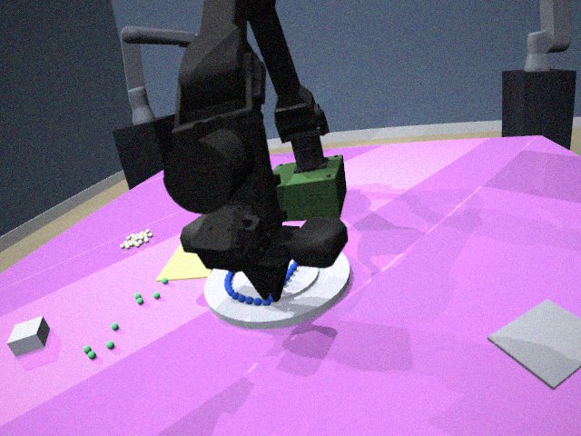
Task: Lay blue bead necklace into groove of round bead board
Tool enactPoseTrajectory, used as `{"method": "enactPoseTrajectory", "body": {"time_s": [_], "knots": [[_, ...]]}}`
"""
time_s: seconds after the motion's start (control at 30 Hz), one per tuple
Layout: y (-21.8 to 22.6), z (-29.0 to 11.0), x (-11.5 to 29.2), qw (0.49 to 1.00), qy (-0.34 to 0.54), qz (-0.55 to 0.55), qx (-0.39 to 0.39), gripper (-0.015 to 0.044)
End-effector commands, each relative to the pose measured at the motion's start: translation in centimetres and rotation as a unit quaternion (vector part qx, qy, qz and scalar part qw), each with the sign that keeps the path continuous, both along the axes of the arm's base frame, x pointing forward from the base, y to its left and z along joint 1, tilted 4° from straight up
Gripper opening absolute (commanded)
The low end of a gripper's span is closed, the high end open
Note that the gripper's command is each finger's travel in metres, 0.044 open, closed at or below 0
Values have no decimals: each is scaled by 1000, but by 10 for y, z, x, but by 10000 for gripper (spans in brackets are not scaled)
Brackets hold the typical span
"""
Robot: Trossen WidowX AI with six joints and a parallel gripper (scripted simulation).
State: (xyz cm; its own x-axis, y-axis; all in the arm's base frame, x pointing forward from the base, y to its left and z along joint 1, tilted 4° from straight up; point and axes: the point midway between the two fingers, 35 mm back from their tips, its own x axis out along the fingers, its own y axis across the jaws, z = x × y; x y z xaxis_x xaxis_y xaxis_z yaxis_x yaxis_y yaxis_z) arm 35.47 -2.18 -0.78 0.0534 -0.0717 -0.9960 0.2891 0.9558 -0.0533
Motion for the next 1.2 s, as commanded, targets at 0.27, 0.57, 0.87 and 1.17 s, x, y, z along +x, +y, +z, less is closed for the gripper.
{"method": "enactPoseTrajectory", "body": {"time_s": [0.27,0.57,0.87,1.17], "knots": [[0,1,0,1000,0,0,0,341],[0,5,-1,1000,3,-3,0,440],[0,5,-1,1000,3,-3,0,440],[0,5,-1,1000,3,-3,0,440]]}}
